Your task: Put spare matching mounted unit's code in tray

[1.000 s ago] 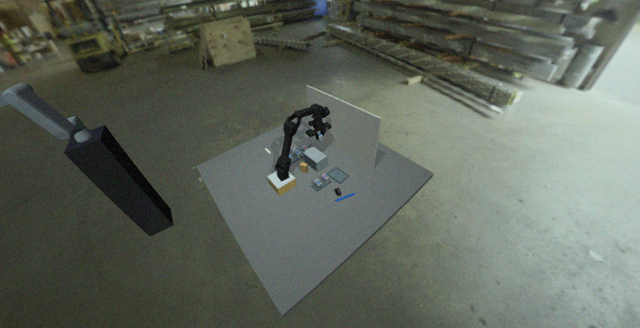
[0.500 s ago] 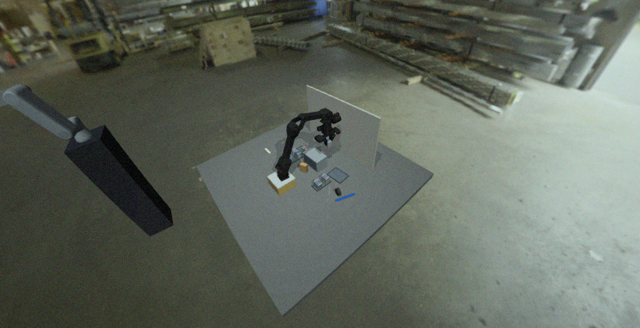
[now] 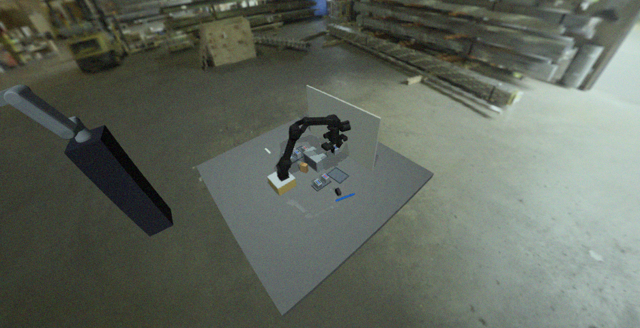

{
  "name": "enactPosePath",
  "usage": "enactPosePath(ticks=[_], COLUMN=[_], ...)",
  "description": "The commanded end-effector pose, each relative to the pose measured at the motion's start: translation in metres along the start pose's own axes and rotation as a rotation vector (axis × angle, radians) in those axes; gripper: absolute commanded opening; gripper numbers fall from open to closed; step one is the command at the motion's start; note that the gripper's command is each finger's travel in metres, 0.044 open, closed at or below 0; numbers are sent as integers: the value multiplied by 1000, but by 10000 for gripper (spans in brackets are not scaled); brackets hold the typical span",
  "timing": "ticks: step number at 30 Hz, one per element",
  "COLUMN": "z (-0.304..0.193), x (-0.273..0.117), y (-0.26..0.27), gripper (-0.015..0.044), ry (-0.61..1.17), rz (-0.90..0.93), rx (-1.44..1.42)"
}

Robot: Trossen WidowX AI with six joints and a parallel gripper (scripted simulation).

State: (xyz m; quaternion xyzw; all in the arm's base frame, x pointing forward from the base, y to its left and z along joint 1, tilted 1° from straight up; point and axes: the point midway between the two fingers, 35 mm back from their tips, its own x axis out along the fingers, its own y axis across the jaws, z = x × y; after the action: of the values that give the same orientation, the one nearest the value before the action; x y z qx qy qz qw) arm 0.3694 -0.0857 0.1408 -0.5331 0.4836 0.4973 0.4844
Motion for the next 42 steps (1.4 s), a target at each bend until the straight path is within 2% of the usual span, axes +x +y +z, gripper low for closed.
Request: enactPosePath(ticks=[1, 9, 42], z=[-21, -64, -67], x=[0, 0, 30], y=[7, 26, 22], gripper=[0, 0, 0], ry=[-6, -6, -6], rz=[-2, -2, -2], rx=[-11, -29, -29])
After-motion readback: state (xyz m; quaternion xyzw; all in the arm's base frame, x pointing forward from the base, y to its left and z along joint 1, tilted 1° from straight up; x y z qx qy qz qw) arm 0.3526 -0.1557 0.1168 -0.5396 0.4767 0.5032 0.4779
